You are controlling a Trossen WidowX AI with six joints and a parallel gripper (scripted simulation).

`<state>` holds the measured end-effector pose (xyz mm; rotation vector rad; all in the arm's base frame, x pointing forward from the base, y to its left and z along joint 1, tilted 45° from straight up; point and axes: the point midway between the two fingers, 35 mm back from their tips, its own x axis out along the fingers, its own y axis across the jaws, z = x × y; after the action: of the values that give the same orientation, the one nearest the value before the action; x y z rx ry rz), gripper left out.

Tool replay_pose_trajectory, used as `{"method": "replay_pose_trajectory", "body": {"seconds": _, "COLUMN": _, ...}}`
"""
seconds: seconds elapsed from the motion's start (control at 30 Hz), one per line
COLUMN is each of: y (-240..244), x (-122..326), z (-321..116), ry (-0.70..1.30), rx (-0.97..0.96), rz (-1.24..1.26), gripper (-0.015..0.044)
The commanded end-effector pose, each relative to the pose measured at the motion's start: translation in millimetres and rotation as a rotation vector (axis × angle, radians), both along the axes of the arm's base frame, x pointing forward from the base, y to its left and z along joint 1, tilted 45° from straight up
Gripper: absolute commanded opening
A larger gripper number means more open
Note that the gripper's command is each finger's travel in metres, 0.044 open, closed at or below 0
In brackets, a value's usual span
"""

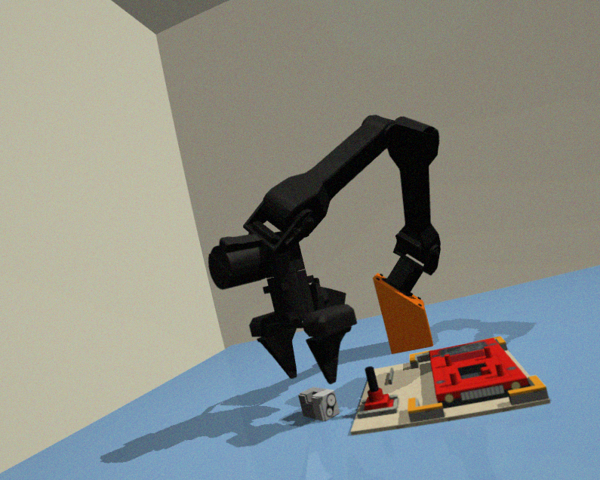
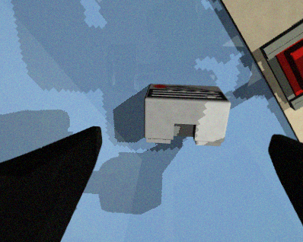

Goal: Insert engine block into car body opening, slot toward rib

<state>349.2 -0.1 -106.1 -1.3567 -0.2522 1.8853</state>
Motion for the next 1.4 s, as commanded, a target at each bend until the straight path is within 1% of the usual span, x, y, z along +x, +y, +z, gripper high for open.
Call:
{"method": "replay_pose_trajectory", "body": {"seconds": 0.0, "y": 4, "x": -1, "z": -4, "ry": 0.003, "rx": 0.004, "rz": -0.009, "gripper": 0.0440}}
{"method": "replay_pose_trajectory", "body": {"seconds": 0.8, "y": 29, "x": -5, "z": -28, "ry": 0.003, "rx": 0.007, "rz": -0.008, "gripper": 0.0440}}
{"method": "replay_pose_trajectory", "body": {"seconds": 1.07, "y": 29, "x": -5, "z": -28, "ry": 0.003, "rx": 0.007, "rz": -0.008, "gripper": 0.0230}}
{"method": "replay_pose_trajectory", "body": {"seconds": 1.3, "y": 29, "x": -5, "z": -28, "ry": 0.003, "rx": 0.007, "rz": -0.008, "gripper": 0.0183}}
{"method": "replay_pose_trajectory", "body": {"seconds": 1.37, "y": 29, "x": -5, "z": -28, "ry": 0.002, "rx": 0.007, "rz": -0.010, "gripper": 0.0131}}
